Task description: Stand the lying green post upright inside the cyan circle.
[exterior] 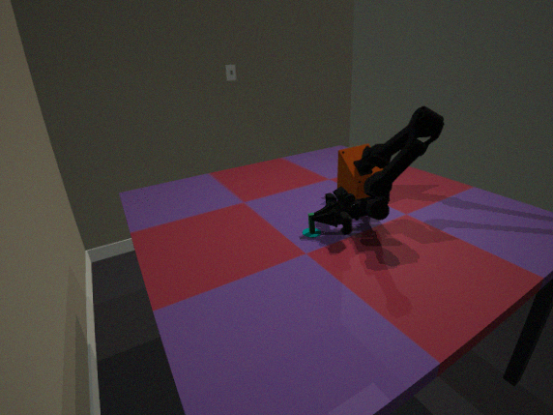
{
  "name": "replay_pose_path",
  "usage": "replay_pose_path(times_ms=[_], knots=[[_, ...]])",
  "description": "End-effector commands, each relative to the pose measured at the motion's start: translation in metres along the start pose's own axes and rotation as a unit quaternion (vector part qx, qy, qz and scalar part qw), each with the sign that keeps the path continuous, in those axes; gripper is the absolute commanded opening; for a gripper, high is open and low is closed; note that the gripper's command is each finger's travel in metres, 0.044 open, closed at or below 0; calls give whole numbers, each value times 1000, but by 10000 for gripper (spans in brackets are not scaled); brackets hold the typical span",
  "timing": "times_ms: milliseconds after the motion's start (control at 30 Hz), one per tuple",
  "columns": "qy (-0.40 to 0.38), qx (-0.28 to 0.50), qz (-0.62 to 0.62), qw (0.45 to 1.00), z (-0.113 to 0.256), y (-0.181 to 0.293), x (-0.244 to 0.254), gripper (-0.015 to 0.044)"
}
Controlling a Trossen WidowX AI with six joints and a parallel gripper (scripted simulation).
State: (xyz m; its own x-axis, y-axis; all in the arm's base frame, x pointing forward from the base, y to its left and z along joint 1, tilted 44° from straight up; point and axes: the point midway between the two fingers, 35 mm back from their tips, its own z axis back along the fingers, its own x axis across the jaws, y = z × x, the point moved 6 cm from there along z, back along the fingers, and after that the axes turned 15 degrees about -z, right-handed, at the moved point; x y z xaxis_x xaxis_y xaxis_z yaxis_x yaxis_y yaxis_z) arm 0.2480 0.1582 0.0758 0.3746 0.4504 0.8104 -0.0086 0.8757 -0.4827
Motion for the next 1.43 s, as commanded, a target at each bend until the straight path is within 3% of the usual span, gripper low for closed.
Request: replay_pose_path(times_ms=[0, 67, 567, 1400], knots=[[2, -3, 1, 1000, -1, 1, -2, 23], [2, -3, 1, 1000, -1, 1, -2, 23], [2, -3, 1, 1000, -1, 1, -2, 400], [6, -7, 7, 1000, 9, -85, 24, 400]])
